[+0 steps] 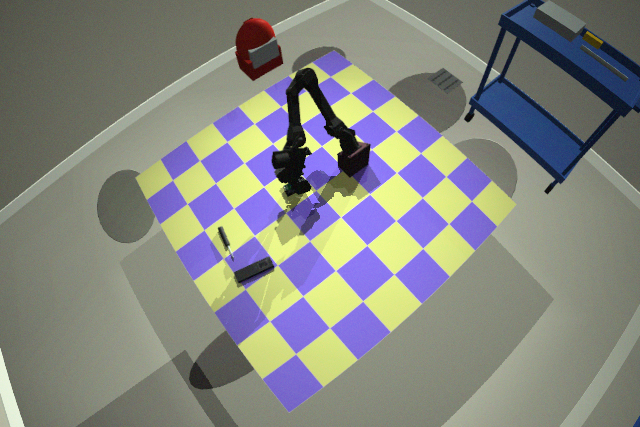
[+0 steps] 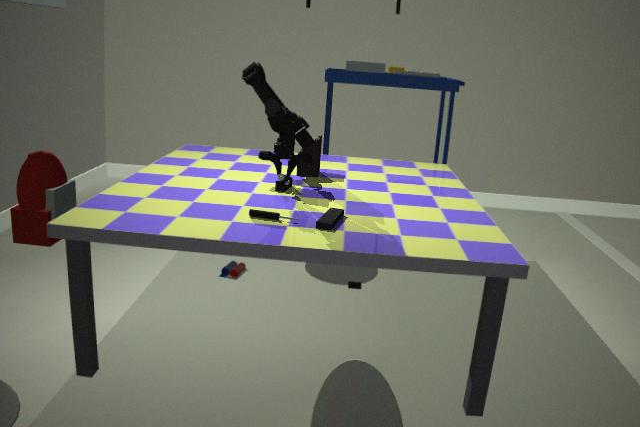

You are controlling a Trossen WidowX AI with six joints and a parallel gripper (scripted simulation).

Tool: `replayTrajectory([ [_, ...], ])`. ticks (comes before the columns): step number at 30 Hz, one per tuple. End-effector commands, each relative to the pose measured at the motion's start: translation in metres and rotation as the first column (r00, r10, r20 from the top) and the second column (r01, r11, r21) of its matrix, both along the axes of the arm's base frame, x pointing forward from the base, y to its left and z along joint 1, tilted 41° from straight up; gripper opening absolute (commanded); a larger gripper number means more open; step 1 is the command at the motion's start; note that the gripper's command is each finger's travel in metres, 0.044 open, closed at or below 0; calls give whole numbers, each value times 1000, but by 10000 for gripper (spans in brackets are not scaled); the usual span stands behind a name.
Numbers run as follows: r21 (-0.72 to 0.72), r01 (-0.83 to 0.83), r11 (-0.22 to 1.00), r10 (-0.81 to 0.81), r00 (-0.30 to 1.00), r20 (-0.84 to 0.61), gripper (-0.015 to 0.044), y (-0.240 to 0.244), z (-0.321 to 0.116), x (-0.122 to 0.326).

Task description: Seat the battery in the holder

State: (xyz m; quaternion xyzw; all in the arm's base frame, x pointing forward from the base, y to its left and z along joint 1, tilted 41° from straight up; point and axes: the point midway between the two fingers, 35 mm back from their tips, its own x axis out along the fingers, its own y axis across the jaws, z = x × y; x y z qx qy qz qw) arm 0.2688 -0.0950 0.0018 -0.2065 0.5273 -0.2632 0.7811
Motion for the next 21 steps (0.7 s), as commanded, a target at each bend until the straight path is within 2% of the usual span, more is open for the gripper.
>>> replayTrajectory([
  [1, 4, -16, 1000, 16, 1000, 13, 87, 0, -3, -1],
  [21, -29, -92, 995, 94, 991, 95, 87, -4, -6, -7],
])
